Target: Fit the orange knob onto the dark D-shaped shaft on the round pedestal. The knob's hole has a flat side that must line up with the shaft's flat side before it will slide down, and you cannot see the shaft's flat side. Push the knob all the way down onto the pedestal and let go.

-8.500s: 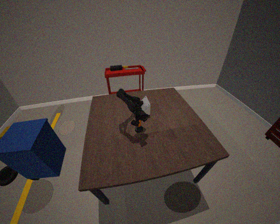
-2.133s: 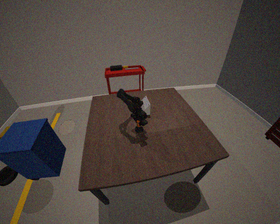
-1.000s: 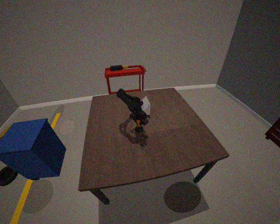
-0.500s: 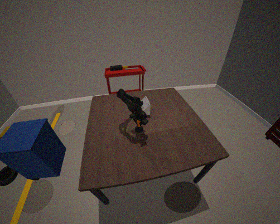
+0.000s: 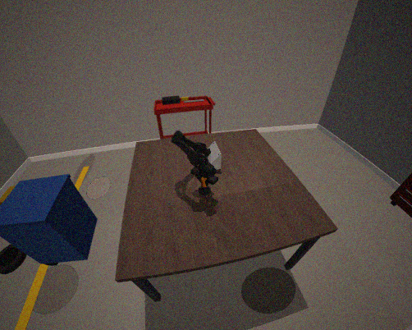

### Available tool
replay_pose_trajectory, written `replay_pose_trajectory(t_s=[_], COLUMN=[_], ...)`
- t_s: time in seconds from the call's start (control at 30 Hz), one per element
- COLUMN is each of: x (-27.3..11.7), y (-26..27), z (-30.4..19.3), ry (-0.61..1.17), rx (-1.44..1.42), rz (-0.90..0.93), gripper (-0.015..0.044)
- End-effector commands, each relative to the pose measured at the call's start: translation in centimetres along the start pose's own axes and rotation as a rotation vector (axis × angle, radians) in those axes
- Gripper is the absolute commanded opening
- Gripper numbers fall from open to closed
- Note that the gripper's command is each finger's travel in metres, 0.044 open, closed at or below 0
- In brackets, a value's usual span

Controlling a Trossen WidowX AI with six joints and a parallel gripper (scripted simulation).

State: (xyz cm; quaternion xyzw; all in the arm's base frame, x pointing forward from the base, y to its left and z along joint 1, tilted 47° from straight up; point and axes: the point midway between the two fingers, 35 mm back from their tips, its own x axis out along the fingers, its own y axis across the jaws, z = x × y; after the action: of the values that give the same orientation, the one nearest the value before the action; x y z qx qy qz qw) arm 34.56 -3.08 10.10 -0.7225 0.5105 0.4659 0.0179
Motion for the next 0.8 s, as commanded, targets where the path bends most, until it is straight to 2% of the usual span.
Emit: replay_pose_trajectory(t_s=[0.0,0.2,0.43,0.77], x=[-0.1,-0.47,-0.5,-0.26], y=[-0.05,0.06,0.09,0.06], z=[-0.07,0.14,0.43,0.21], ry=[0.006,0.006,0.006,0.006], rx=[-0.002,-0.011,-0.212,-0.212], rz=[-0.001,-0.001,-0.001,-0.001], gripper=[0.0,0.0,0.0,0.0])
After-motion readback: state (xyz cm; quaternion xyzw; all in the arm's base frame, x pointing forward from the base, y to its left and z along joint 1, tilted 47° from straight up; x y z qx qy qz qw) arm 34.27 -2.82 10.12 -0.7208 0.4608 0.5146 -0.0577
